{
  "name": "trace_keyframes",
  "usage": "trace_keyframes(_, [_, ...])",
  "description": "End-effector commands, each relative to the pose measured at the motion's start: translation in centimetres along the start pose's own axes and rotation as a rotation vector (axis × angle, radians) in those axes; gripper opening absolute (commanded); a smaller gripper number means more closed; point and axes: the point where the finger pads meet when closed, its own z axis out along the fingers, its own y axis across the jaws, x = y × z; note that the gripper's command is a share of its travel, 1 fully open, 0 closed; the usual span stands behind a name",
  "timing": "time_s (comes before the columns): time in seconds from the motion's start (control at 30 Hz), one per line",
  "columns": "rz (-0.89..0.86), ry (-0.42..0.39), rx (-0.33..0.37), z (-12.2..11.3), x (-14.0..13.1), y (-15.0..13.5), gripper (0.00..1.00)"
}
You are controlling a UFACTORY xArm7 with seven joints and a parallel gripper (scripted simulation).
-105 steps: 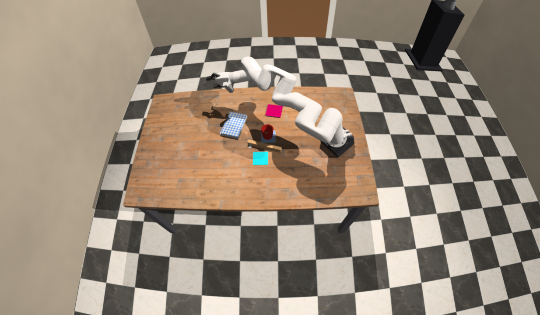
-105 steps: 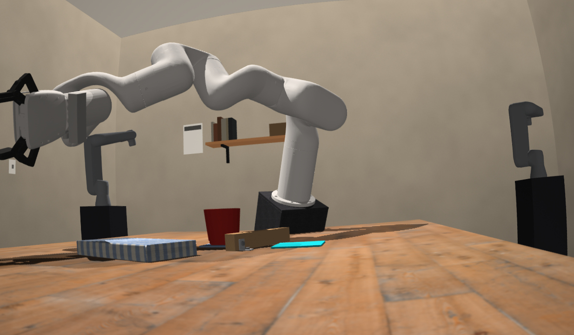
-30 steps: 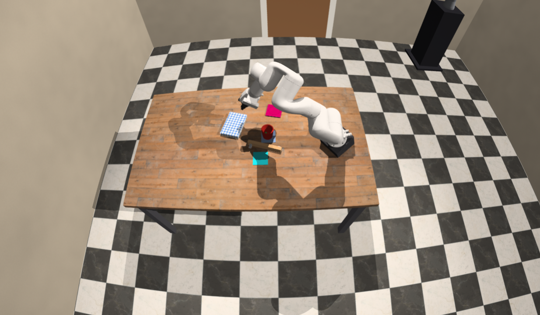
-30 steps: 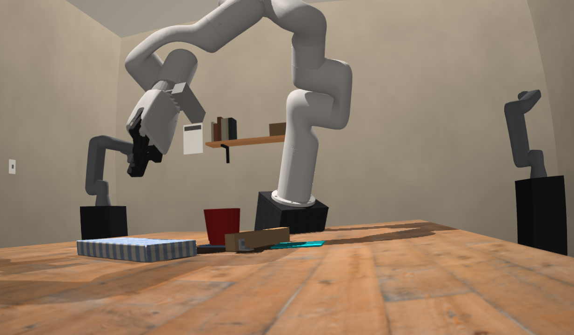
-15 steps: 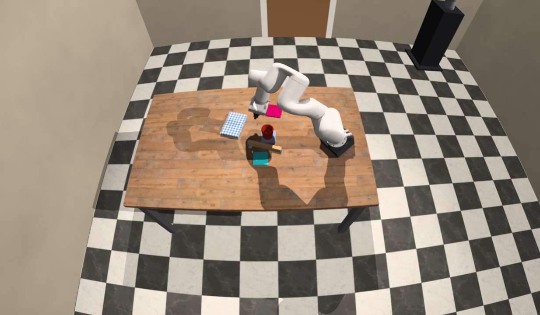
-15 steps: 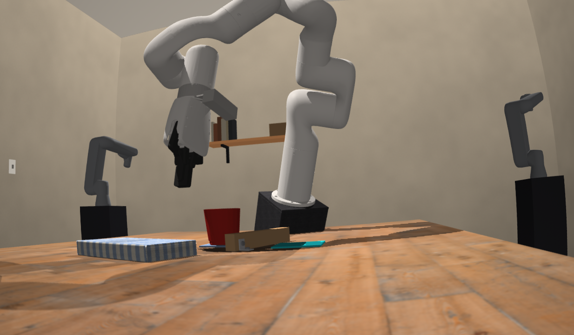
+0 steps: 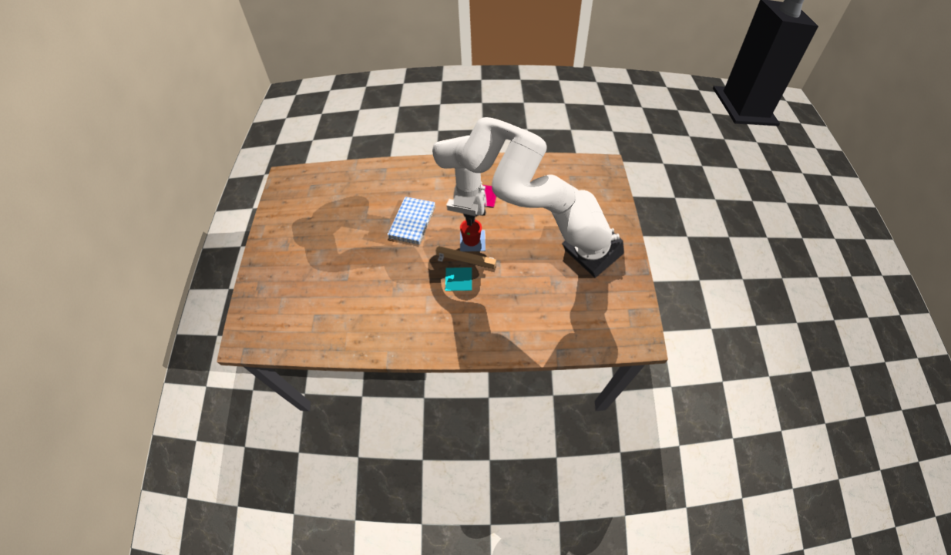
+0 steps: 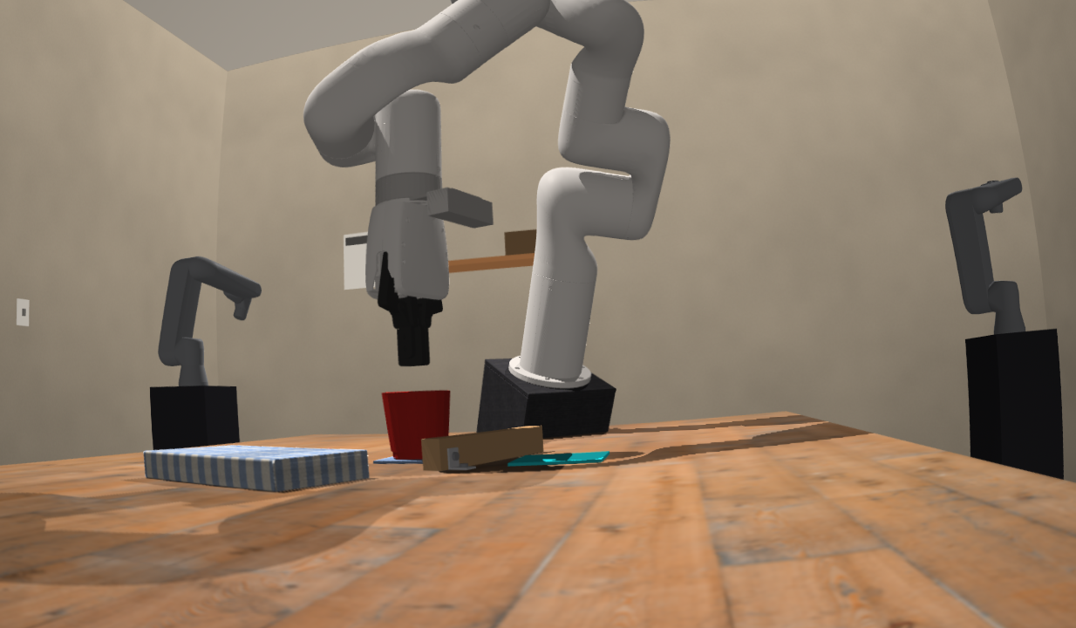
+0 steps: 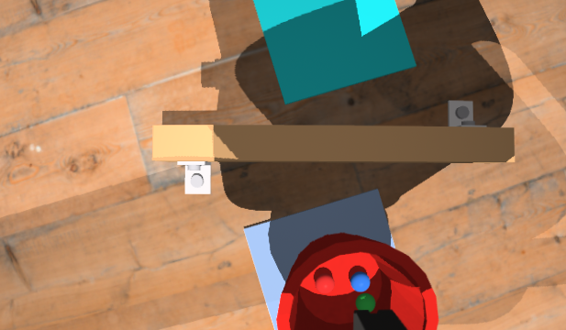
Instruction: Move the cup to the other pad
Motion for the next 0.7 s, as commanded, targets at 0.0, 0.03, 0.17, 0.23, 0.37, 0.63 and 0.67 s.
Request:
trace_keyframes(0.0, [0.002,-0.001,0.0,-0.1,0.01,0.01,0.0])
trace_keyframes(0.03, [0.002,-0.001,0.0,-0.1,0.01,0.01,0.0])
trace_keyframes(0.17, [0.002,-0.001,0.0,-0.1,0.01,0.01,0.0])
trace_keyframes(0.23, [0.002,-0.001,0.0,-0.1,0.01,0.01,0.0])
trace_keyframes(0.37, [0.002,-0.001,0.0,-0.1,0.01,0.01,1.0])
trace_keyframes(0.63, [0.002,-0.001,0.0,-0.1,0.01,0.01,1.0])
trace_keyframes(0.67, [0.002,-0.001,0.0,-0.1,0.01,0.01,1.0])
